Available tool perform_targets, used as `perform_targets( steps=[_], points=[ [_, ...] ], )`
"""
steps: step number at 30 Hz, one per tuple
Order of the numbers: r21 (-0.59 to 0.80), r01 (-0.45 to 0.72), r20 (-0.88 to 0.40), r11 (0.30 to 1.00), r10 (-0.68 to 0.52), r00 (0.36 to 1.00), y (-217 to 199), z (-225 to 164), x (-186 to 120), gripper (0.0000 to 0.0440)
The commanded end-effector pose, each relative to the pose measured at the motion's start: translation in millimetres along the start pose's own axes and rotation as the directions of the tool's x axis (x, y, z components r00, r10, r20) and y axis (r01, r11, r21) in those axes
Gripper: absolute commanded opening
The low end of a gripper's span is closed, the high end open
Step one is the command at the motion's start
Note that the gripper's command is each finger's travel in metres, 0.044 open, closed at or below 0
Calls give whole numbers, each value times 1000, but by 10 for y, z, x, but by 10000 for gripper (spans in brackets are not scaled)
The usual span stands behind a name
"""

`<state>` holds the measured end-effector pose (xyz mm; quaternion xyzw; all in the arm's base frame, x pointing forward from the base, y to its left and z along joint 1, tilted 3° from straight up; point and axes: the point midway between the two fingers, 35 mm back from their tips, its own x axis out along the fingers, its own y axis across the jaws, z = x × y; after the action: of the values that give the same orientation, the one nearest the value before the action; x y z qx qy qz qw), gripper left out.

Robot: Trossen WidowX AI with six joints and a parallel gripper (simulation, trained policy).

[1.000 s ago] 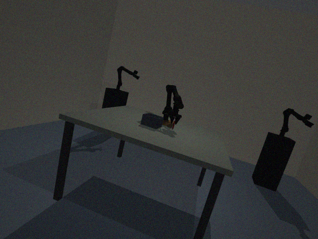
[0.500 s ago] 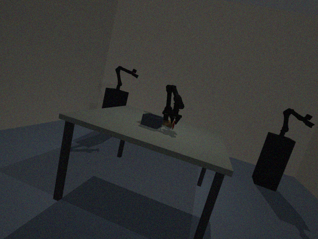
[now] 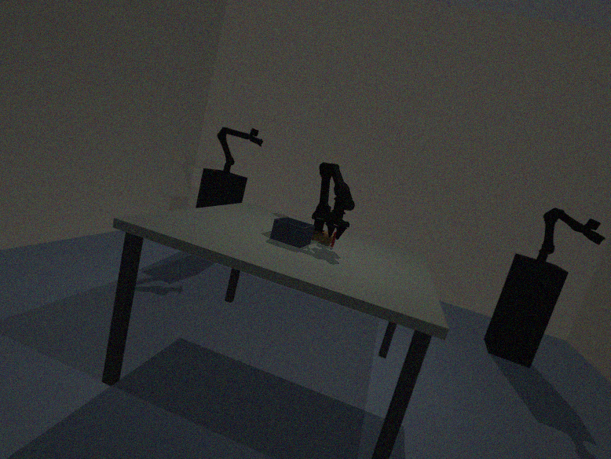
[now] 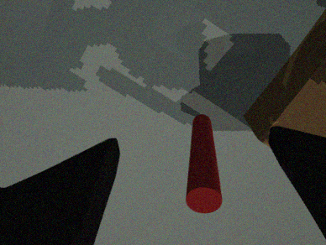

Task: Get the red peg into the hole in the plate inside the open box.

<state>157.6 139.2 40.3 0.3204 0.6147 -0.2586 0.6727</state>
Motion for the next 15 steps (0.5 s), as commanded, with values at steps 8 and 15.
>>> perform_targets(
  steps=[8,15],
  points=[
    [5,23,-115,1000,-22,993,2,-213,62,0],
    [36,42,-119,998,-38,992,-18,-142,106,0]
  ],
)
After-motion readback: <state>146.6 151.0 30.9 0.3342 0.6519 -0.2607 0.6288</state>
